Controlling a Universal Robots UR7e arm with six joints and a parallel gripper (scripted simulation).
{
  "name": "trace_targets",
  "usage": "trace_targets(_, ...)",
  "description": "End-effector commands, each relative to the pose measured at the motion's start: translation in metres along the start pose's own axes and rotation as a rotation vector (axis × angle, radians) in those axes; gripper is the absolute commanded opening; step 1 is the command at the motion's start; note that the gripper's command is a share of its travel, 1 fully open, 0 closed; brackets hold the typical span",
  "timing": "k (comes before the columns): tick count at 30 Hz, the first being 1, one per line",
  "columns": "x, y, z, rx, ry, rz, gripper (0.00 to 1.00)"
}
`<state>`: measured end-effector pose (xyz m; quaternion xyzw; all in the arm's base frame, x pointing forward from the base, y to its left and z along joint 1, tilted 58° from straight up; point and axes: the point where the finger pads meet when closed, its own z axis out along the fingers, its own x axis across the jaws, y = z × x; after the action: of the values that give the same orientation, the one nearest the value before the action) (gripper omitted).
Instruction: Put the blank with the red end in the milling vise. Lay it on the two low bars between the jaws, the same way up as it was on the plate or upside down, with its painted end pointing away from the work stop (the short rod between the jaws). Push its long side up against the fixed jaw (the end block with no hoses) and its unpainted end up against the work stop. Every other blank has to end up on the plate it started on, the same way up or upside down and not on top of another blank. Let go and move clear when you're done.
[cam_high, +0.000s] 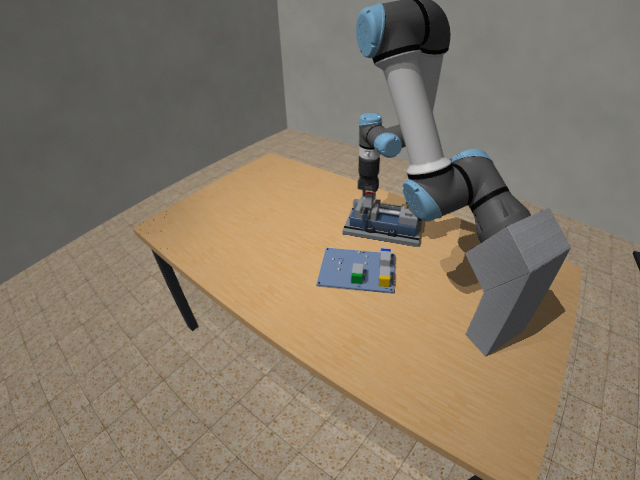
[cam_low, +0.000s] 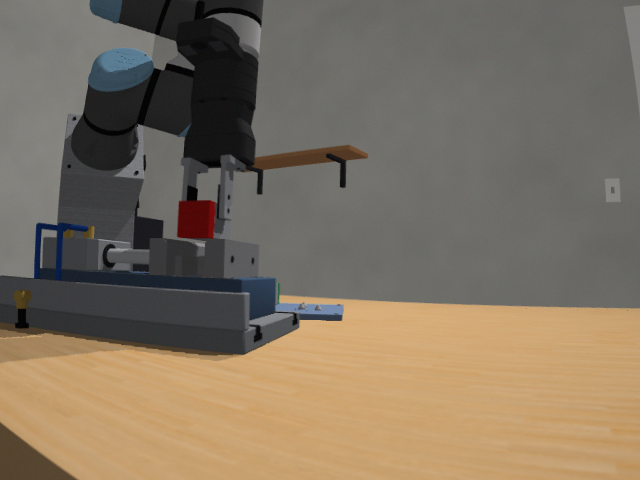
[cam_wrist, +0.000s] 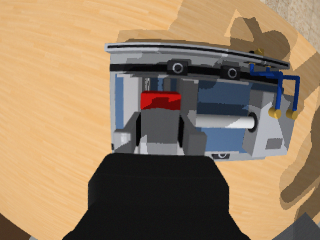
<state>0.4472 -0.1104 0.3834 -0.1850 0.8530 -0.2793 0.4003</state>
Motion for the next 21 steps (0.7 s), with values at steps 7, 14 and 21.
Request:
trace_targets(7,-0.0004,-0.0003,-0.0023,0.001,-0.001,0.000,0.00)
trace_targets(14,-0.0004,-0.0003,-0.0023,0.001,-0.001,0.000,0.00)
trace_targets(21,-0.0004,-0.0003,-0.0007,0.001,-0.001,0.000,0.00)
